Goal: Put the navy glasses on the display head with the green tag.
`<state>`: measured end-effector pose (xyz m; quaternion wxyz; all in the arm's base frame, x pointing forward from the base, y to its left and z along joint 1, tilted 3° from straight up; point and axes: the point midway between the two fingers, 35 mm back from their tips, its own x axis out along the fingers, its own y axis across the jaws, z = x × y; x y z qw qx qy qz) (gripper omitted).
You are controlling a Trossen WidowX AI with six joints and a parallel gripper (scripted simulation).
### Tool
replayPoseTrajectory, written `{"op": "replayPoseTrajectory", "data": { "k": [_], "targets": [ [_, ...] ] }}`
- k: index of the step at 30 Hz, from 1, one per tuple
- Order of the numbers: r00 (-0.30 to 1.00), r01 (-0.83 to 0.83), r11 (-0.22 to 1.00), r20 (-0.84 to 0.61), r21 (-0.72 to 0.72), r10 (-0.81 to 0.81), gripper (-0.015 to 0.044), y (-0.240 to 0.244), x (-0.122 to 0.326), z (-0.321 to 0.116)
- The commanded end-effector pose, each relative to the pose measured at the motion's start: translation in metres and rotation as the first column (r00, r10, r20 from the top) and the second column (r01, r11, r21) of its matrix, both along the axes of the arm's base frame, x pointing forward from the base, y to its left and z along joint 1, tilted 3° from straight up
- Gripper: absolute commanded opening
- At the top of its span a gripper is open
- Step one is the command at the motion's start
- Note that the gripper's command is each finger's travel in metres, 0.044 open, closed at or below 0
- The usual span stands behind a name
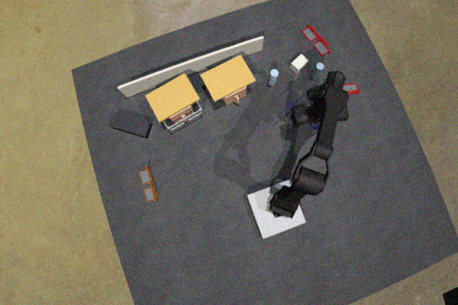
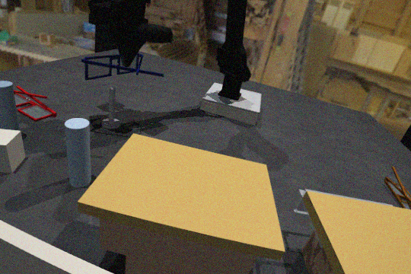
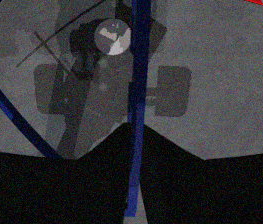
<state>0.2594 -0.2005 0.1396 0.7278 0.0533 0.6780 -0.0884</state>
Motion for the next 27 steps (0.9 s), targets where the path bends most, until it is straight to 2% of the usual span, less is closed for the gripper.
{"op": "replayPoseTrajectory", "data": {
  "k": [1, 10, 23, 27],
  "targets": [
    [1.0, -0.003, 1.0, -0.002, 0.005, 0.003, 0.0, -0.026, -0.01, -0.002],
    [1.0, -0.003, 1.0, -0.002, 0.003, 0.003, 0.0, -0.035, -0.013, -0.004],
    [1.0, -0.003, 1.0, -0.002, 0.003, 0.003, 0.0, -0.037, -0.01, -0.059],
    [1.0, -0.003, 1.0, -0.002, 0.004, 0.003, 0.0, -0.037, -0.01, -0.062]
  ]
}}
